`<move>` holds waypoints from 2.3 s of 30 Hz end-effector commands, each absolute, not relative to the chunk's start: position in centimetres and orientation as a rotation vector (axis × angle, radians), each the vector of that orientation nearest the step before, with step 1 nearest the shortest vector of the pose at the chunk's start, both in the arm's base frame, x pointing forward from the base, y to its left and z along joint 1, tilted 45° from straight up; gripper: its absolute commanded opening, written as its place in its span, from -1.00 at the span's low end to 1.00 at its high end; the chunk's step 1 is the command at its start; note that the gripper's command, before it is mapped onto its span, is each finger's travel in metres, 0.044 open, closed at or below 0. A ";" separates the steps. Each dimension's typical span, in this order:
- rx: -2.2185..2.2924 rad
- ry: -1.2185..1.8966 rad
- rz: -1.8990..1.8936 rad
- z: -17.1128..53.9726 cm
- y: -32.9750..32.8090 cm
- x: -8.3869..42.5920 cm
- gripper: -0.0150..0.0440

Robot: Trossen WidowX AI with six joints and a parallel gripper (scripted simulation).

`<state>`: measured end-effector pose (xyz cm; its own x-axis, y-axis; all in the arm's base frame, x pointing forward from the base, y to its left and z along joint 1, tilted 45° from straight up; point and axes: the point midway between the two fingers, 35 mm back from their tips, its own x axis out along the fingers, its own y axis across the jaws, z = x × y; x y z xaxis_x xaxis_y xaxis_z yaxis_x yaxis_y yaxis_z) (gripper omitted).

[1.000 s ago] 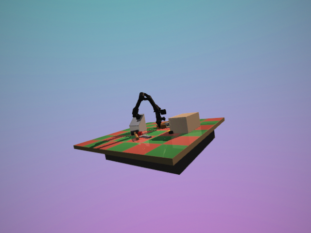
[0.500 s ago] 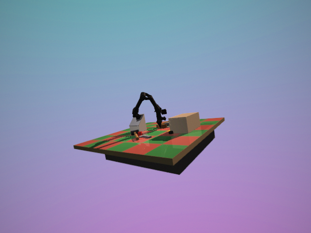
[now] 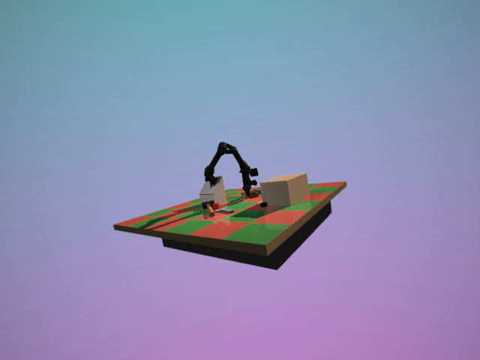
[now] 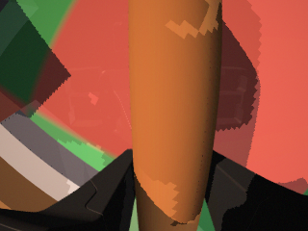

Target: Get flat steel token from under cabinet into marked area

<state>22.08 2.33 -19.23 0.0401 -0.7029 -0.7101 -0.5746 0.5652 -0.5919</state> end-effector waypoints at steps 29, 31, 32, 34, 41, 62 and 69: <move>-1.079 1.623 -0.134 -21.4 4.9 22.2 -0.49; -1.070 1.620 -0.144 -21.4 4.9 22.2 -0.49; -1.064 1.619 -0.150 -21.4 4.9 22.2 -0.49; -1.052 1.615 -0.162 -21.4 4.9 22.2 -0.49; -1.009 1.602 -0.206 -21.4 4.9 22.2 -0.49; -0.881 1.557 -0.333 -21.4 4.9 22.3 -0.49; -0.838 1.541 -0.375 -21.4 4.9 22.3 -0.49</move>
<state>22.01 4.70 -21.37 0.0393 -0.6972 -0.7158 -0.3210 0.6696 -0.6697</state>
